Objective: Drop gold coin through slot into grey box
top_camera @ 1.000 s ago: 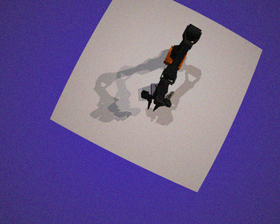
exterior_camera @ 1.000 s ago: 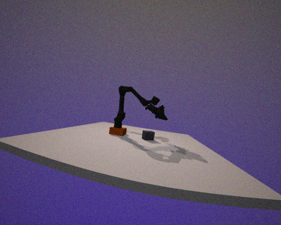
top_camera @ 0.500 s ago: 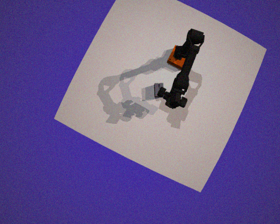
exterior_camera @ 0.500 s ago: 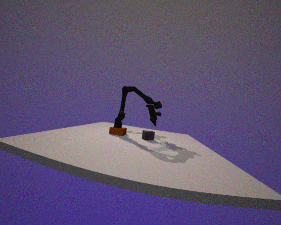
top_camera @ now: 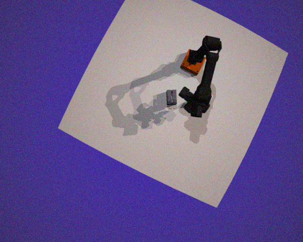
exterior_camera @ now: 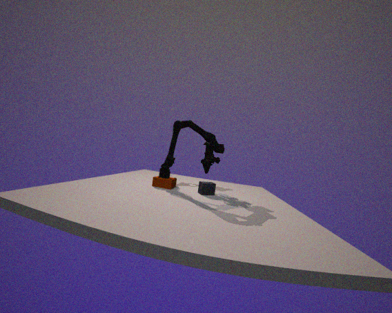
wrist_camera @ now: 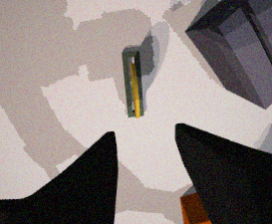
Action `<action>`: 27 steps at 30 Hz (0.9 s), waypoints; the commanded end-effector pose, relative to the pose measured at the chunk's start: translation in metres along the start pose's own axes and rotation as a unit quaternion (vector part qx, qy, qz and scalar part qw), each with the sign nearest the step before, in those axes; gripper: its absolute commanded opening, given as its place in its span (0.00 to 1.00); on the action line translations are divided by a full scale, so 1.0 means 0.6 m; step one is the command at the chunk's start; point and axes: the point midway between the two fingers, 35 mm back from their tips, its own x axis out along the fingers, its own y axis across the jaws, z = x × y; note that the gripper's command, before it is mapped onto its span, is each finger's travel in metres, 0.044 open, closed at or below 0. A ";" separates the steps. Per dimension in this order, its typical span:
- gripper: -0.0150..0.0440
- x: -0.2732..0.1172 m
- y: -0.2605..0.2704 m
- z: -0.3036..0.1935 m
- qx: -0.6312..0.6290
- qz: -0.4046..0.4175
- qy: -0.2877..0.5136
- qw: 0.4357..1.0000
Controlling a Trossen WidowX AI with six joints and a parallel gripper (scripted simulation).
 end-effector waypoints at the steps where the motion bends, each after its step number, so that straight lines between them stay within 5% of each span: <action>1: 0.53 0.037 0.000 -0.001 0.004 -0.005 0.004 1.000; 27: 0.53 0.114 -0.001 0.001 0.004 -0.005 0.004 1.000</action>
